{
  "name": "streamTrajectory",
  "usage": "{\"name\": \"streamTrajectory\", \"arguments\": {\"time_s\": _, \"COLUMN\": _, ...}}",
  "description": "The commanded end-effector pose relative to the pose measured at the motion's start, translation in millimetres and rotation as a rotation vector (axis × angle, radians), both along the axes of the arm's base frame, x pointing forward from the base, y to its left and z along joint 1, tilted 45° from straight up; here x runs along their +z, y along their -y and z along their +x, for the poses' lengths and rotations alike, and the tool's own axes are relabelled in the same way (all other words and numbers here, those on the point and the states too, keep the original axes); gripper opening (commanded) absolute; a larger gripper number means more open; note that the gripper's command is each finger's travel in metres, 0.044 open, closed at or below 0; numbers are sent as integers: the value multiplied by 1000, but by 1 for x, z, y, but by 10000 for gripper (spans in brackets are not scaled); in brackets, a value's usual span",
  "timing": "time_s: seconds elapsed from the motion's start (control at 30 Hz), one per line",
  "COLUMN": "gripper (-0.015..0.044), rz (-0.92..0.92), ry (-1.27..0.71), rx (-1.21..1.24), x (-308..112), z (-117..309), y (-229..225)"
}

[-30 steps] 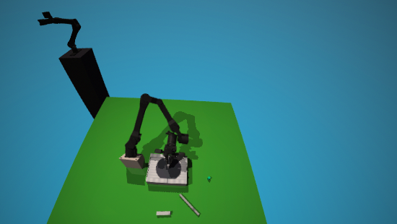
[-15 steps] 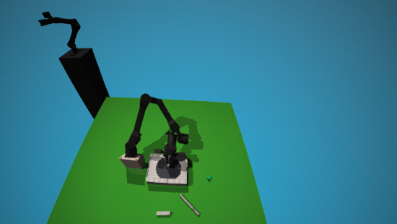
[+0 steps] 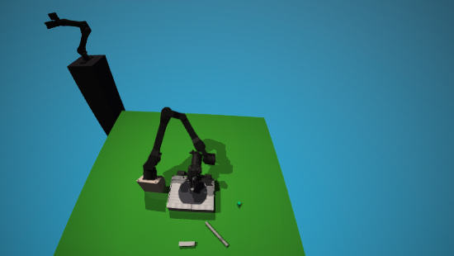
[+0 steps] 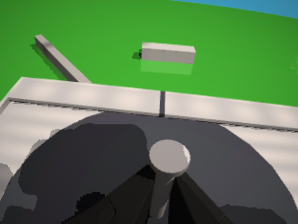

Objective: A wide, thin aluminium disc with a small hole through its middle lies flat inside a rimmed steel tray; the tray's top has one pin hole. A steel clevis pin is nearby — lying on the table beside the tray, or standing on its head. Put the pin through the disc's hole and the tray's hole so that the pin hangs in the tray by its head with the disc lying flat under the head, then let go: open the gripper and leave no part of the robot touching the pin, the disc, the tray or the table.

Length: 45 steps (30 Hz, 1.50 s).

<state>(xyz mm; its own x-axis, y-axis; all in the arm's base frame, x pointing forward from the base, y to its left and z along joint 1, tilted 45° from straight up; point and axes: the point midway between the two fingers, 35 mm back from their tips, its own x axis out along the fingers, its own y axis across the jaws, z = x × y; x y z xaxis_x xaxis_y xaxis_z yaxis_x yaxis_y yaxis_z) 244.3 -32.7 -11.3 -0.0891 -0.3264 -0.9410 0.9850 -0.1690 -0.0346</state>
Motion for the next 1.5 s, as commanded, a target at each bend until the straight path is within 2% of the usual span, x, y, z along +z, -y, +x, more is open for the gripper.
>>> {"name": "streamTrajectory", "arguments": {"time_s": 0.0, "gripper": 0, "rz": 3, "ry": -4, "rx": -8, "x": -4, "z": 0, "y": -1}}
{"name": "streamTrajectory", "arguments": {"time_s": 0.6, "gripper": 0, "rz": 2, "ry": -1, "rx": -1, "x": -1, "z": 0, "y": -1}}
{"name": "streamTrajectory", "arguments": {"time_s": 0.8, "gripper": 157, "rz": 2, "ry": -1, "rx": -1, "x": -1, "z": 0, "y": -1}}
{"name": "streamTrajectory", "arguments": {"time_s": 1.47, "gripper": 160, "rz": 2, "ry": -4, "rx": -8, "x": 11, "z": -2, "y": 12}}
